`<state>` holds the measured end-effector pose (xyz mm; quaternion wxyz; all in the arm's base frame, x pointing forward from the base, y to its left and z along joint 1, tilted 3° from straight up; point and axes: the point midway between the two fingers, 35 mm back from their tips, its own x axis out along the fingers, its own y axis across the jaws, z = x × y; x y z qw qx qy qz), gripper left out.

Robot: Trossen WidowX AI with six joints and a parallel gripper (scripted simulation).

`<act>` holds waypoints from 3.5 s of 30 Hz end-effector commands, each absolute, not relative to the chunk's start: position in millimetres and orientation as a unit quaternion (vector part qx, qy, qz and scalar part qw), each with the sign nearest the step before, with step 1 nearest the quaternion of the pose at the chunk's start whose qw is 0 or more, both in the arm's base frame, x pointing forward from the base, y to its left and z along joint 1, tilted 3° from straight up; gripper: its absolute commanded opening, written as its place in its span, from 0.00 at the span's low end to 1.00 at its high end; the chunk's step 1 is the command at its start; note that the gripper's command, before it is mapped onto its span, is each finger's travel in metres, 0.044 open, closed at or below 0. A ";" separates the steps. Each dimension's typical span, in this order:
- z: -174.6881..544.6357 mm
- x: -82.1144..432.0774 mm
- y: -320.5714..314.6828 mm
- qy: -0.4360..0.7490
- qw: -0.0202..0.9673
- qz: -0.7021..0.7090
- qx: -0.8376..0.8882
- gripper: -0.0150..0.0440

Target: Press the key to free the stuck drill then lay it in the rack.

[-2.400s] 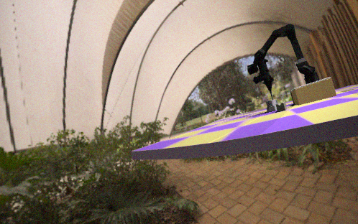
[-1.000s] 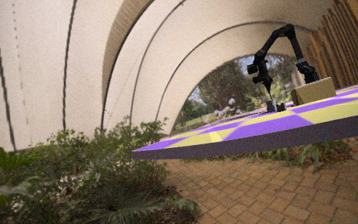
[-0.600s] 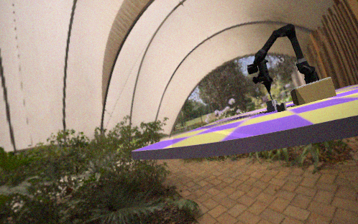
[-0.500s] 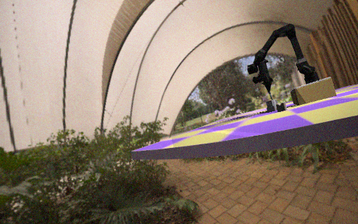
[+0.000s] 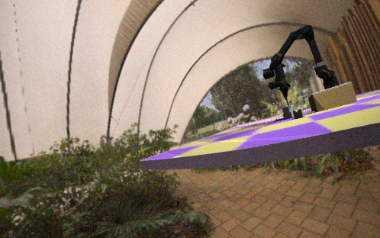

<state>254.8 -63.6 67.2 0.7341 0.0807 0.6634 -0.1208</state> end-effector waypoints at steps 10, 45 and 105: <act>40.5 245.8 -61.0 0.682 0.717 -0.119 0.083 0.25; 14.4 300.9 92.8 0.563 0.569 0.401 -0.445 1.00; -36.6 298.8 76.7 0.563 0.569 0.401 -0.446 1.00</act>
